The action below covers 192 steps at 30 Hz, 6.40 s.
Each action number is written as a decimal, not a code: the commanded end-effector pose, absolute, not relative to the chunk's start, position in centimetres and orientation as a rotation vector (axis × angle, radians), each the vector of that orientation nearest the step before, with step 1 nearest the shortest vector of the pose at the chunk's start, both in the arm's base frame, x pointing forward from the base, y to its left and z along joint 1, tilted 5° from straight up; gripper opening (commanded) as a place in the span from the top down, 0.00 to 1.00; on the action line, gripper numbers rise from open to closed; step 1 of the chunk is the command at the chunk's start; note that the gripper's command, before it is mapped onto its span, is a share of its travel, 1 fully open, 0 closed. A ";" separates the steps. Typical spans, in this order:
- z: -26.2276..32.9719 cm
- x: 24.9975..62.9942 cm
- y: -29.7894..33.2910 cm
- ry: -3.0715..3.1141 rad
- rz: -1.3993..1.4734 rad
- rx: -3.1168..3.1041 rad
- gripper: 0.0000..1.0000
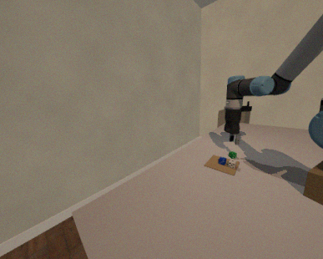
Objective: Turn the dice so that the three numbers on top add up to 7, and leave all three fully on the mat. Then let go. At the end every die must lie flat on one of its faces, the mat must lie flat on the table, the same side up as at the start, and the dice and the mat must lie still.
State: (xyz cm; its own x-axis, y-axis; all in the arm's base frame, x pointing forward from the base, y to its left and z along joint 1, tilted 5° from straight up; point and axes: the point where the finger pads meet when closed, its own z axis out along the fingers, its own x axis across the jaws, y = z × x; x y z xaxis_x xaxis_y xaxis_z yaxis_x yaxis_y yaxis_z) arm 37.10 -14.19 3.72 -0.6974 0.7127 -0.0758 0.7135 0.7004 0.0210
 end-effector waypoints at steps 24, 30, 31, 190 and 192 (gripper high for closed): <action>3.4 37.2 -14.2 2.823 -0.015 1.186 0.13; 3.0 37.2 -14.3 2.823 -0.015 1.186 0.13; 2.8 37.2 -14.3 2.823 -0.015 1.186 0.13; -5.0 37.7 -14.7 2.823 -0.015 1.186 0.43; -5.0 37.7 -14.7 2.823 -0.015 1.186 0.43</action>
